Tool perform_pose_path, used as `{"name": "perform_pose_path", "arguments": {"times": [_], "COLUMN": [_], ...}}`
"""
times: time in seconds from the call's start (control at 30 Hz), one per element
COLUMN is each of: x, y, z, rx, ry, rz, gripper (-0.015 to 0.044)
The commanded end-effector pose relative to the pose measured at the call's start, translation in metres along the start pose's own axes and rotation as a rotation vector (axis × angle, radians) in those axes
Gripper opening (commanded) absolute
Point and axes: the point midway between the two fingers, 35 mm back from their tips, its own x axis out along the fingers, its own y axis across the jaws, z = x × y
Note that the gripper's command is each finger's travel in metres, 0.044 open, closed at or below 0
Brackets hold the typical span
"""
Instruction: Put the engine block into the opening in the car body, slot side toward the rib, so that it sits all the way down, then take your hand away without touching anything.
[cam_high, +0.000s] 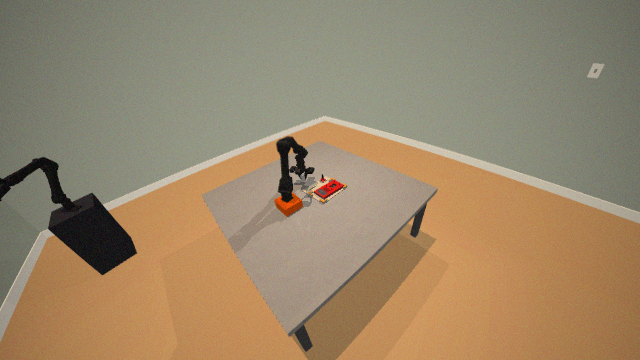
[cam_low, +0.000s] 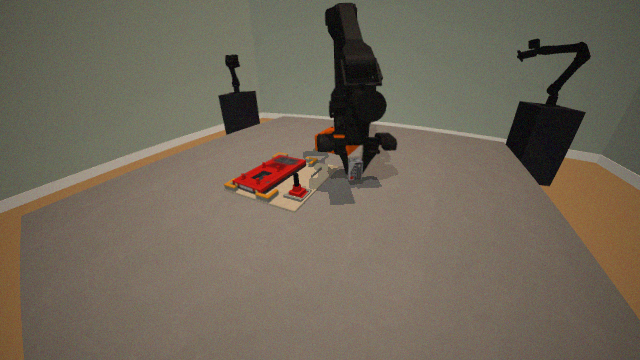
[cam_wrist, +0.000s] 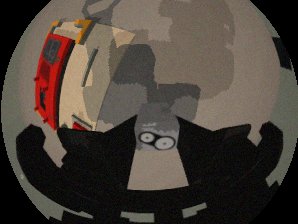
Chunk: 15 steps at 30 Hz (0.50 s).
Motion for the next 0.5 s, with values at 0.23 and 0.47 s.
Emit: {"name": "perform_pose_path", "arguments": {"times": [0.23,0.47], "x": [-0.037,-0.059], "y": [-0.001,-0.002], "z": [-0.007,-0.007], "rx": [-0.01,-0.016], "ry": [0.021,0.018], "rz": [-0.008,-0.012], "gripper": [0.0,0.0]}}
